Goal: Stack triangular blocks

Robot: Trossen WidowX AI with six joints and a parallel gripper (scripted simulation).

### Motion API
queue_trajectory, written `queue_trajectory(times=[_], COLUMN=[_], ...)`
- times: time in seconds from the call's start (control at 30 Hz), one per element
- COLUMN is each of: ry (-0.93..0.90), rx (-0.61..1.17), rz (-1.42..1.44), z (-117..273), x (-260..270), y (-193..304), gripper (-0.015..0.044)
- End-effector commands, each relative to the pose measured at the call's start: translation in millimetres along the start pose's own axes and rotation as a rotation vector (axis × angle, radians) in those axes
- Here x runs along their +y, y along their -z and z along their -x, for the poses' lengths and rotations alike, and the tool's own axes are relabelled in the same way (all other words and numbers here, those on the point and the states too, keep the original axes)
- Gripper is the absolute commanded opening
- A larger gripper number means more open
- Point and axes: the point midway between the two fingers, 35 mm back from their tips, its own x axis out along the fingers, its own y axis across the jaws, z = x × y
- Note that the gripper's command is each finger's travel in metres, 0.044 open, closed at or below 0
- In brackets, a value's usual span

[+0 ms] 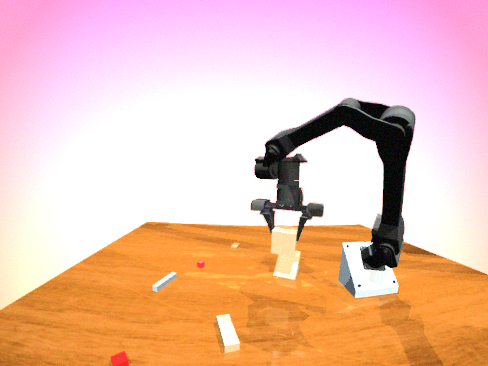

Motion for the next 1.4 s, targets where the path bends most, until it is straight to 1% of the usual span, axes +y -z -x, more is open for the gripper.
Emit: queue_trajectory(times=[0.0, 0.47, 1.37], ry=[0.001, 0.001, -0.006], rx=[0.006, 0.007, 0.015], rz=[-0.005, -0.005, 0.001], z=[-16, -58, -59], x=[-1, -2, -3], y=[-6, -18, -20], gripper=[0.0, 0.0, 0.0])
